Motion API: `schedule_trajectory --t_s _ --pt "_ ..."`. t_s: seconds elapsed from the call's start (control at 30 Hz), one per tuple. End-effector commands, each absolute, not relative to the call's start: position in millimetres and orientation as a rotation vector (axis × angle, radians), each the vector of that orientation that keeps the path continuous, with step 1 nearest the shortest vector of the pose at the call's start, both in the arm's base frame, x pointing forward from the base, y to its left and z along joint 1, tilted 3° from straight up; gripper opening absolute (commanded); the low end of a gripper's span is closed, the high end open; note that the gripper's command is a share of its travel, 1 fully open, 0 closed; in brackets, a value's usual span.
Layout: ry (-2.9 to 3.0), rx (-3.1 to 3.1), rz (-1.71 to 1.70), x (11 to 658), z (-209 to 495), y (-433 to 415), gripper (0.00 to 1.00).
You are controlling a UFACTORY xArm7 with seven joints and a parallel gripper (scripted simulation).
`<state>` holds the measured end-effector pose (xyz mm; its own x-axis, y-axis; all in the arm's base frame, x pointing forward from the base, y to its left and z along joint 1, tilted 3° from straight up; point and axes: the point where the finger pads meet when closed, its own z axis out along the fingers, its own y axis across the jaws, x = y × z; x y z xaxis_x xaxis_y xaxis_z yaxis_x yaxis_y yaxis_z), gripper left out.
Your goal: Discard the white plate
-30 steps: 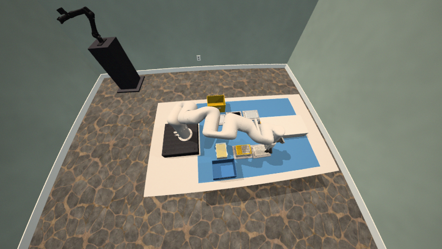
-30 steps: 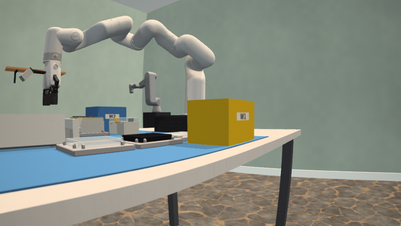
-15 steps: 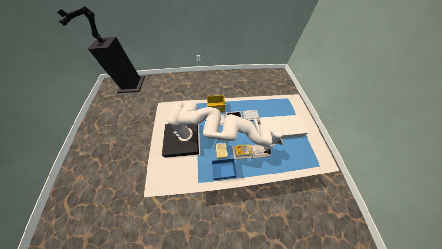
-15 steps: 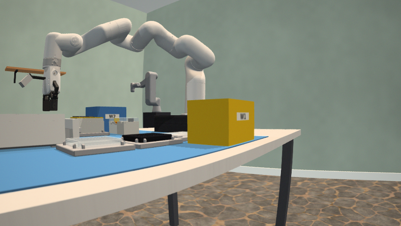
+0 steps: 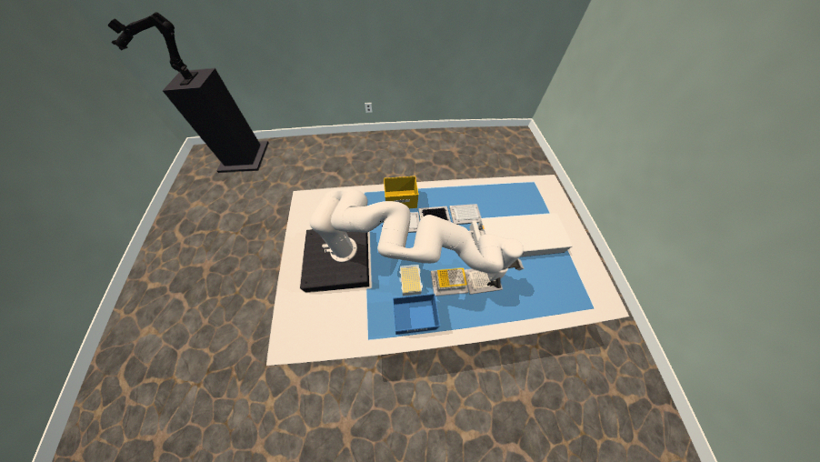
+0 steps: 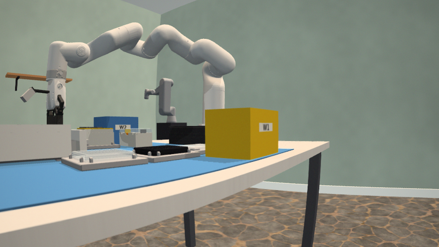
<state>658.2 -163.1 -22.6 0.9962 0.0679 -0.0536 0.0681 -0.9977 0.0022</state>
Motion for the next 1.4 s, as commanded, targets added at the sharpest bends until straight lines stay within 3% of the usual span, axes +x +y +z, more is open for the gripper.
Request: schedule_trajectory --t_s 0.0,1.37 --pt "0.106 3.133 -0.074 660 -25 -164 1.00" --pt "0.106 3.133 -0.074 658 -58 -164 1.00"
